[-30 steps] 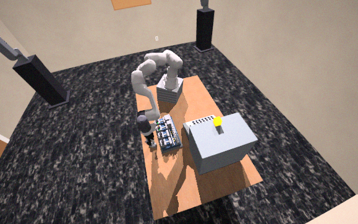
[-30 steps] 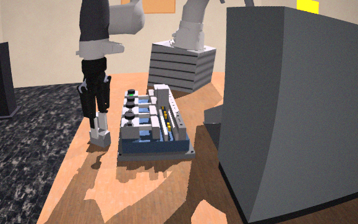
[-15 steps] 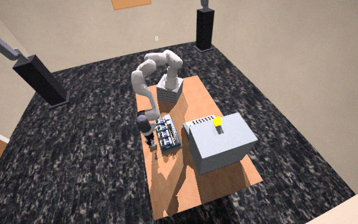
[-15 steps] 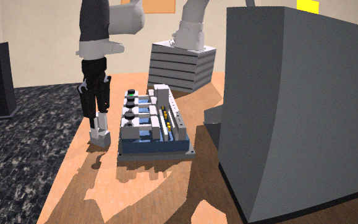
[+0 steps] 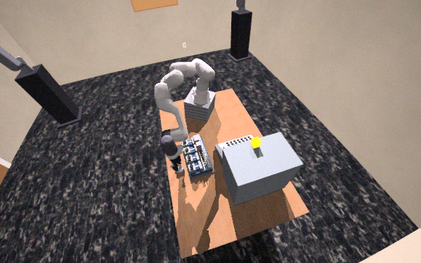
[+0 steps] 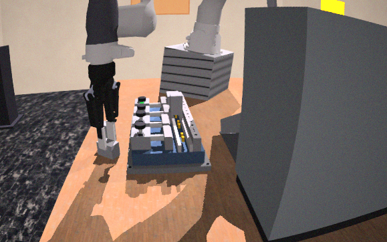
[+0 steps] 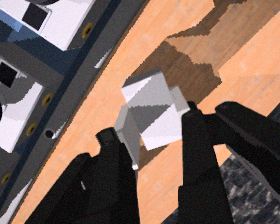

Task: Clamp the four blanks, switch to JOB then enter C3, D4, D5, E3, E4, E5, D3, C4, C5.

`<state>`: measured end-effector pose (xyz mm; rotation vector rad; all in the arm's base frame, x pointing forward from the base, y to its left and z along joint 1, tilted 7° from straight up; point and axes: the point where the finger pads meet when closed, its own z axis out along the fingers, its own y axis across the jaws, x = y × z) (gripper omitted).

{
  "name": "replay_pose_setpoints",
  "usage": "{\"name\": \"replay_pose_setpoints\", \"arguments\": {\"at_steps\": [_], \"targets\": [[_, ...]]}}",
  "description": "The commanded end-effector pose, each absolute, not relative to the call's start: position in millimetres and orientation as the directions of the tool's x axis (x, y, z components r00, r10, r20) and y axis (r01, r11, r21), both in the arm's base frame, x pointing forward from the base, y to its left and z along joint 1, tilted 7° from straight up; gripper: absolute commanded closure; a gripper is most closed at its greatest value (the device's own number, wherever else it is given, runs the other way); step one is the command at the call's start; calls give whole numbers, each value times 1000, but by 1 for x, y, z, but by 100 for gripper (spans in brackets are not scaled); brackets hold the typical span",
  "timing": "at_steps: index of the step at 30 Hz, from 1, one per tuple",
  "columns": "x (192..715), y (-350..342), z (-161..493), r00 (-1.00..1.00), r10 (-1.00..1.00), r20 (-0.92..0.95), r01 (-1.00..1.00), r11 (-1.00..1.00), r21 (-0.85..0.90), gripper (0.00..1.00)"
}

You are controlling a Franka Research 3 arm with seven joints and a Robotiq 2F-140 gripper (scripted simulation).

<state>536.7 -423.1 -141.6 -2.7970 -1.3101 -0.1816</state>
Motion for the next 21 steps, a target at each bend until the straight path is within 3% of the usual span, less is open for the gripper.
{"name": "replay_pose_setpoints", "arguments": {"at_steps": [1,21], "targets": [[537,-423,-143,636,762,125,767,-641,7,100],[532,-428,-91,636,762,125,767,-641,7,100]]}}
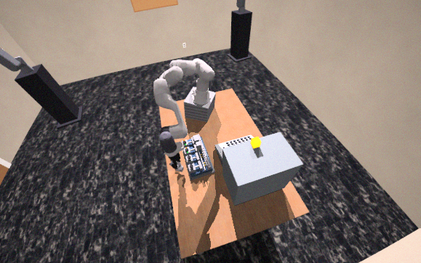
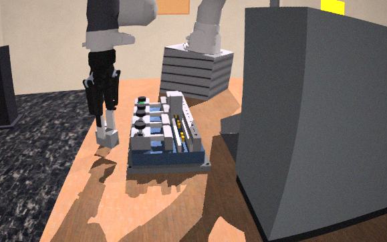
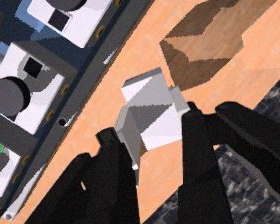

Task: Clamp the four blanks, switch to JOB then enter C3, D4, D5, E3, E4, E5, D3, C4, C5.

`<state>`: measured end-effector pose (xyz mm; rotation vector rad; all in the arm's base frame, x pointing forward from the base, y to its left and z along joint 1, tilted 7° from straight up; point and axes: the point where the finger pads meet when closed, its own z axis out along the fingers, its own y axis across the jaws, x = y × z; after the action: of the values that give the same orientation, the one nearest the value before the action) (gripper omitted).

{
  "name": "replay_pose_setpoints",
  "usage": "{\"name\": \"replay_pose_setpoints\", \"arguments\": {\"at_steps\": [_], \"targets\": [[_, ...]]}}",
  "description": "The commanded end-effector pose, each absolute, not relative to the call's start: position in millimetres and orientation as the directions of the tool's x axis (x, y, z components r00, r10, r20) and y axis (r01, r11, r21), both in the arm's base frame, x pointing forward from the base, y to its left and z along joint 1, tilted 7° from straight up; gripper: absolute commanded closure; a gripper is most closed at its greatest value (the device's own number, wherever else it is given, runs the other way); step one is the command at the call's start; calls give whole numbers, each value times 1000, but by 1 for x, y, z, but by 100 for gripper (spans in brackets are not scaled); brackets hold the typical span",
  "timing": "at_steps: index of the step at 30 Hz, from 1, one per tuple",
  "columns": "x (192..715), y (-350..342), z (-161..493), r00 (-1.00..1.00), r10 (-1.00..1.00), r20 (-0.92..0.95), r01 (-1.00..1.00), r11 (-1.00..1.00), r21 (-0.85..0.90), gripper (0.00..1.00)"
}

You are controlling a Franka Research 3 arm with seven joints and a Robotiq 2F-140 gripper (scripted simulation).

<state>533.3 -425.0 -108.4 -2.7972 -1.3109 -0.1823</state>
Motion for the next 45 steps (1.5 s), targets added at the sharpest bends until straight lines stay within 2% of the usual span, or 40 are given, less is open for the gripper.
{"name": "replay_pose_setpoints", "arguments": {"at_steps": [1,19,33,45], "targets": [[531,-428,-84,636,762,125,767,-641,7,100],[523,-437,10,636,762,125,767,-641,7,100],[523,-437,22,640,758,126,764,-645,7,100],[534,-379,39,814,564,137,570,-821,-11,100]]}}
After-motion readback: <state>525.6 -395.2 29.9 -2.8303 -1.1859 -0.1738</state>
